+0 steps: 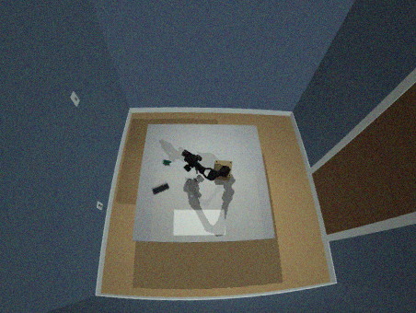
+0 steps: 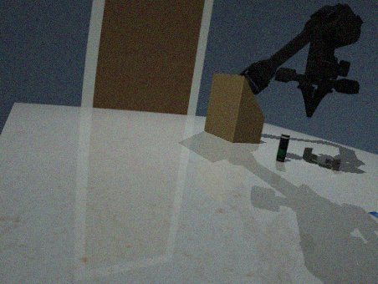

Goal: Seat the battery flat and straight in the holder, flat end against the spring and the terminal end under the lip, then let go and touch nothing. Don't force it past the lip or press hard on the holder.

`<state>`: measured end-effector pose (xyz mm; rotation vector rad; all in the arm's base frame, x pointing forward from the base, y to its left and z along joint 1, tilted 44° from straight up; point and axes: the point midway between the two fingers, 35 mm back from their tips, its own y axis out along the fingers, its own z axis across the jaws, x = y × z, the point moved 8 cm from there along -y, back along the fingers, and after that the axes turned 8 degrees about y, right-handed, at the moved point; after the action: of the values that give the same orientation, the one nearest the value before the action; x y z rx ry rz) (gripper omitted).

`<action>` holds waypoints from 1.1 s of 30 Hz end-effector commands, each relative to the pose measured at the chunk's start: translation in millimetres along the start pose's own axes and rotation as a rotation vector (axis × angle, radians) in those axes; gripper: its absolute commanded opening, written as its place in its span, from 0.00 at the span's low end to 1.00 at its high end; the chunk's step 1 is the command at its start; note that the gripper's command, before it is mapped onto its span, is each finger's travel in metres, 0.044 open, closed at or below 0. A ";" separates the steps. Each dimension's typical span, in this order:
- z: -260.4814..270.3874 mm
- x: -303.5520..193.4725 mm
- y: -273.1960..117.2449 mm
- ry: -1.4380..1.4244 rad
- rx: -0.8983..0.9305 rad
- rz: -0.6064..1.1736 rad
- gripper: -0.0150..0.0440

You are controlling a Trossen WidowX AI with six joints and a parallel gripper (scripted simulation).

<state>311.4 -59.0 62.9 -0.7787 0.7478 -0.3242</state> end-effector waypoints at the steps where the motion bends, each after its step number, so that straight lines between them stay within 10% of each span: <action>1: -1.2 -0.2 30.8 0.015 -0.006 0.026 0.25; 33: -38.9 2.4 74.7 0.016 -0.006 0.027 0.25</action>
<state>290.3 -27.8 -5.5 -0.7657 0.7646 -0.3136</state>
